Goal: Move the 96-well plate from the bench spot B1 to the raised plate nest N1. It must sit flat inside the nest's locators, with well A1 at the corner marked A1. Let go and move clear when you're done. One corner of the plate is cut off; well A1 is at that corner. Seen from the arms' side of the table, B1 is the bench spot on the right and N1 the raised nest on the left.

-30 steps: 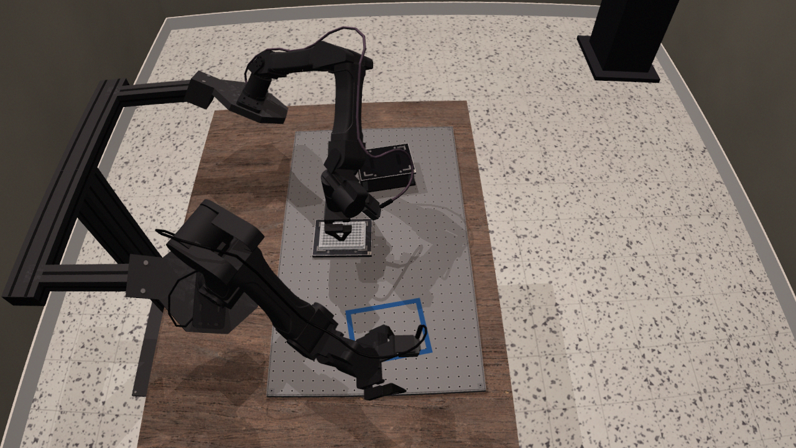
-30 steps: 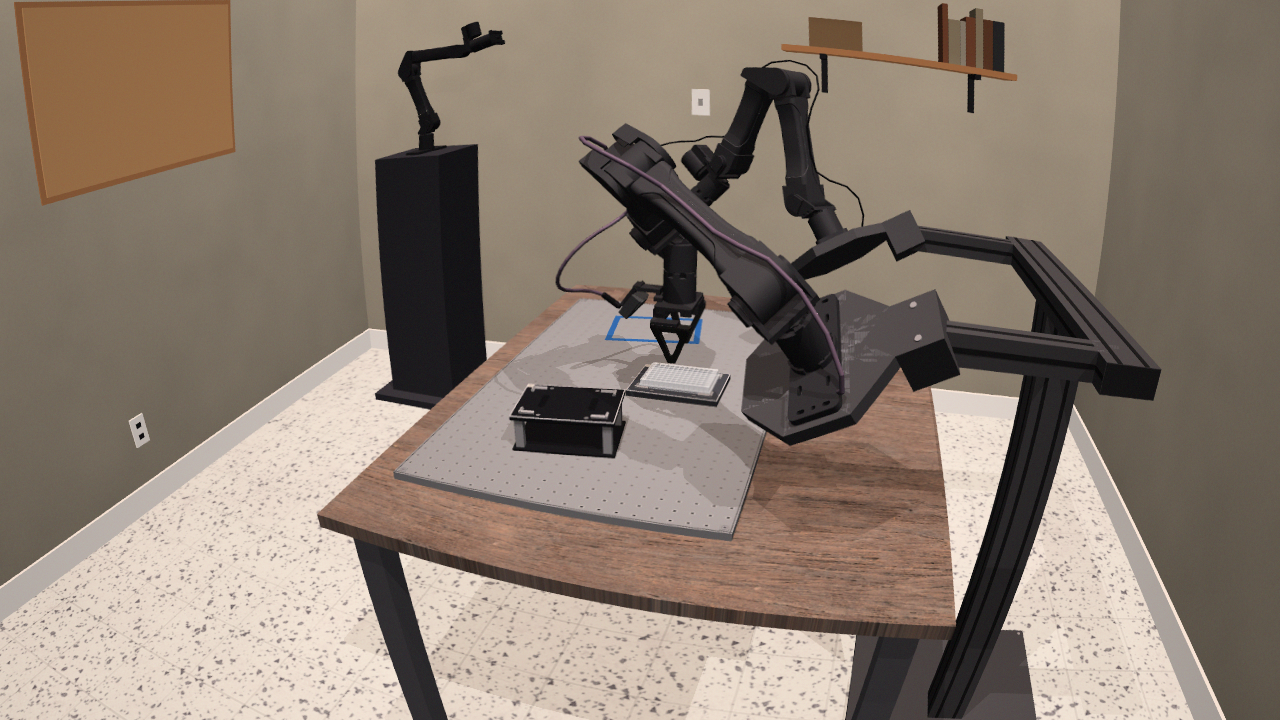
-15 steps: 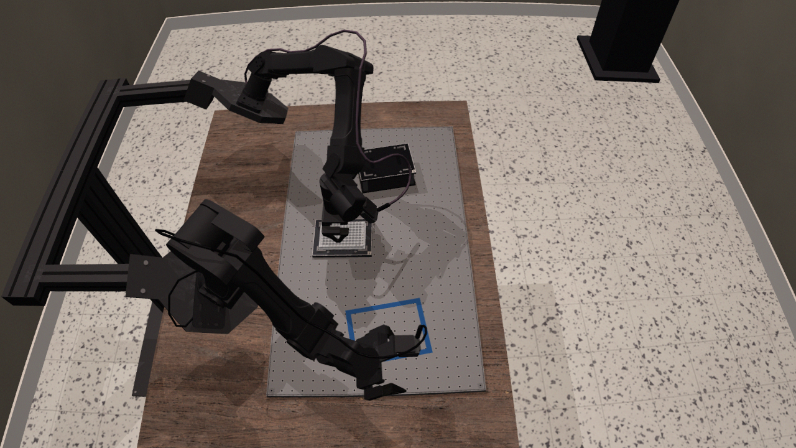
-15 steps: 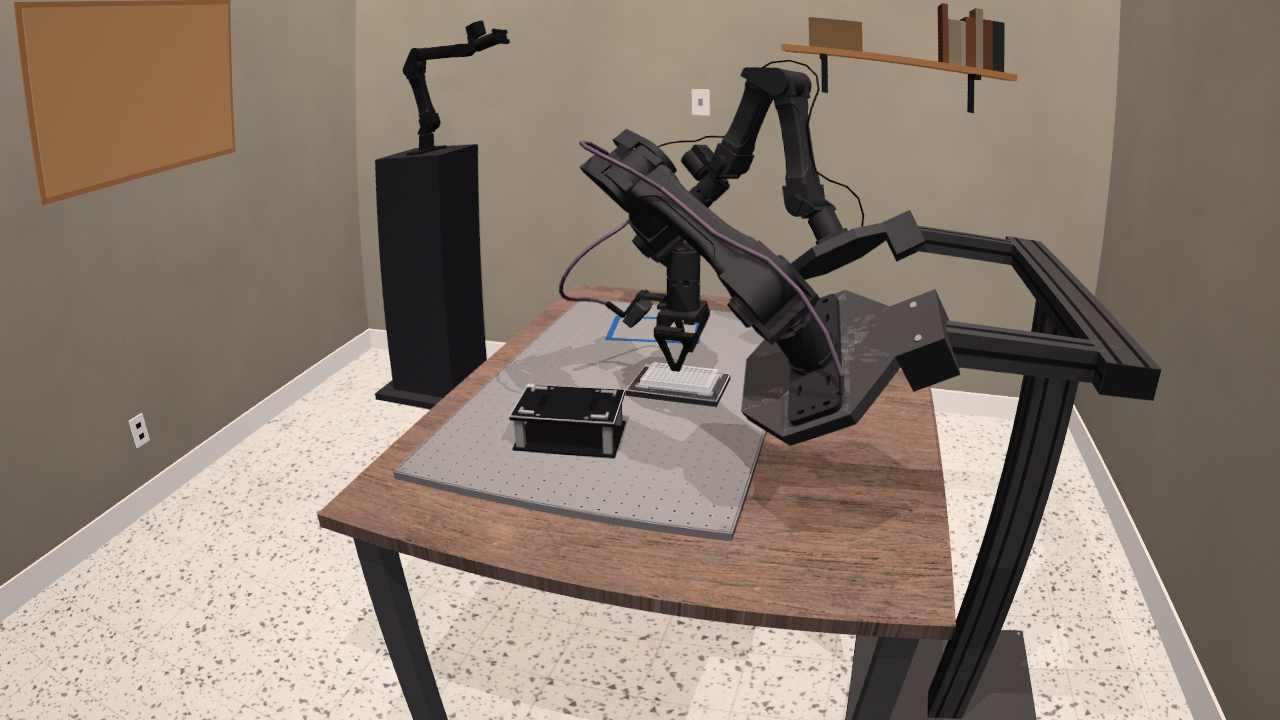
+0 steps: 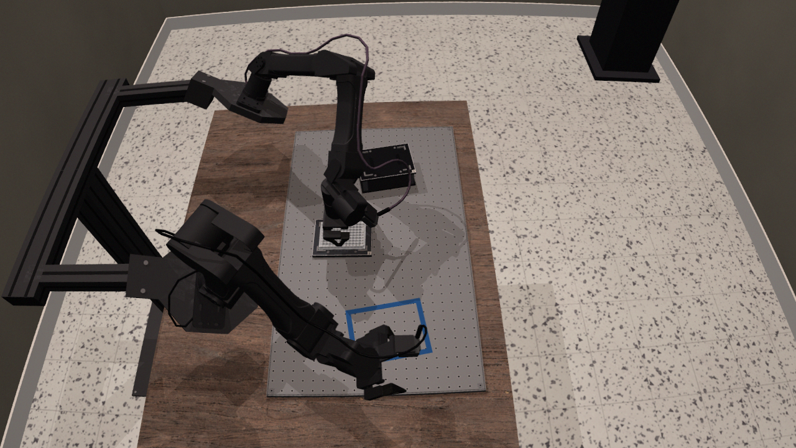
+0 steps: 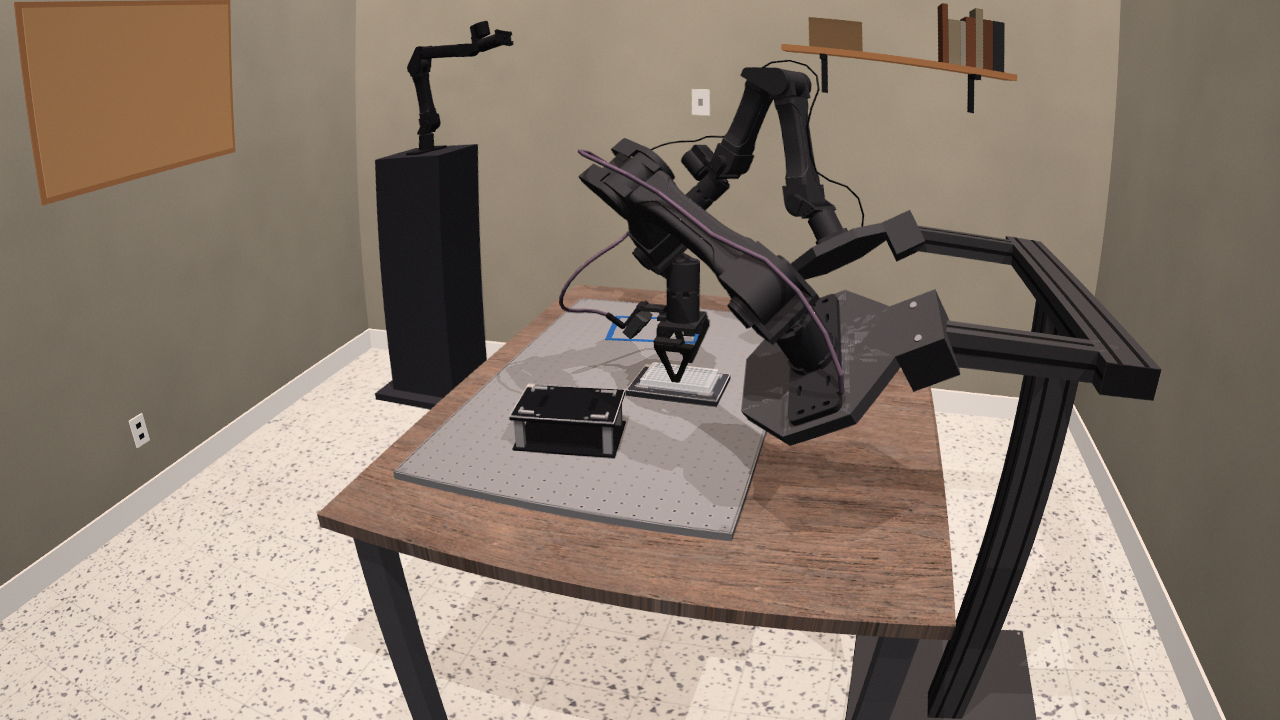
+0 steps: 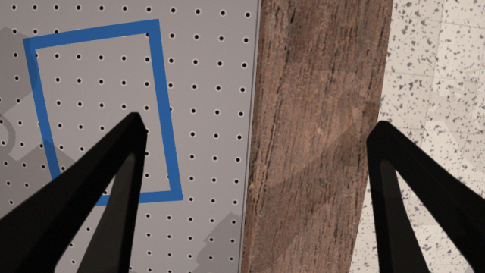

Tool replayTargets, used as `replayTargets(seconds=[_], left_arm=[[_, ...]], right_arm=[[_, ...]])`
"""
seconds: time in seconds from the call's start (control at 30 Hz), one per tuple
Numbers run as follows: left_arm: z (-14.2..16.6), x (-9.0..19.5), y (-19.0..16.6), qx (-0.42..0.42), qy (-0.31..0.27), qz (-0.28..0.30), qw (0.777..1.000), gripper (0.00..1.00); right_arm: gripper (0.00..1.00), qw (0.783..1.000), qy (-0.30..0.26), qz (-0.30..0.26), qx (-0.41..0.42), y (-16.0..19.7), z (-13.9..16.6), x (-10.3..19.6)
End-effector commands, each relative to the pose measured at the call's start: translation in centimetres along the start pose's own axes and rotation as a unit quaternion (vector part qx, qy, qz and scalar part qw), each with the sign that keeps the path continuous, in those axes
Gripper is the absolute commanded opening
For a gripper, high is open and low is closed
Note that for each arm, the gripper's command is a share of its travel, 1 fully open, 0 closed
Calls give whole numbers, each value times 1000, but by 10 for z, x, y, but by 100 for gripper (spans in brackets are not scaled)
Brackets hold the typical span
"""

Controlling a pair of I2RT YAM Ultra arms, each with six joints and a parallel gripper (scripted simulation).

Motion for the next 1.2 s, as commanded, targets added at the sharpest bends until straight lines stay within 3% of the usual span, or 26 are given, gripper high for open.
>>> replayTargets(seconds=[0.0, 0.4, 0.77, 0.8, 1.17], left_arm=[[-5, 7, -10, 0, -14, 17, 1000, 100], [-9, -9, -12, 4, -17, 20, 1000, 100], [-10, -7, -11, 6, -16, 19, 1000, 100], [-10, -7, -11, 6, -16, 19, 1000, 96], [-11, -5, -6, 5, -18, 15, 1000, 86]], right_arm=[[100, 1000, -19, -2, 7, -2, -12, 1], [100, 1000, -19, -2, 7, -2, -12, 1], [100, 1000, -19, -2, 7, -2, -12, 1], [100, 1000, -19, -2, 7, -2, -12, 1], [100, 1000, -19, -2, 7, -2, -12, 1]])
Point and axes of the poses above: on each arm, the point where the finger pads meet when closed, its own x axis back along the fingers, its own y axis across the jaws, z = x × y, the point moved 6 cm from there along x, back along the fingers, and after that the axes turned 7 degrees about -x, right-handed, at the moved point
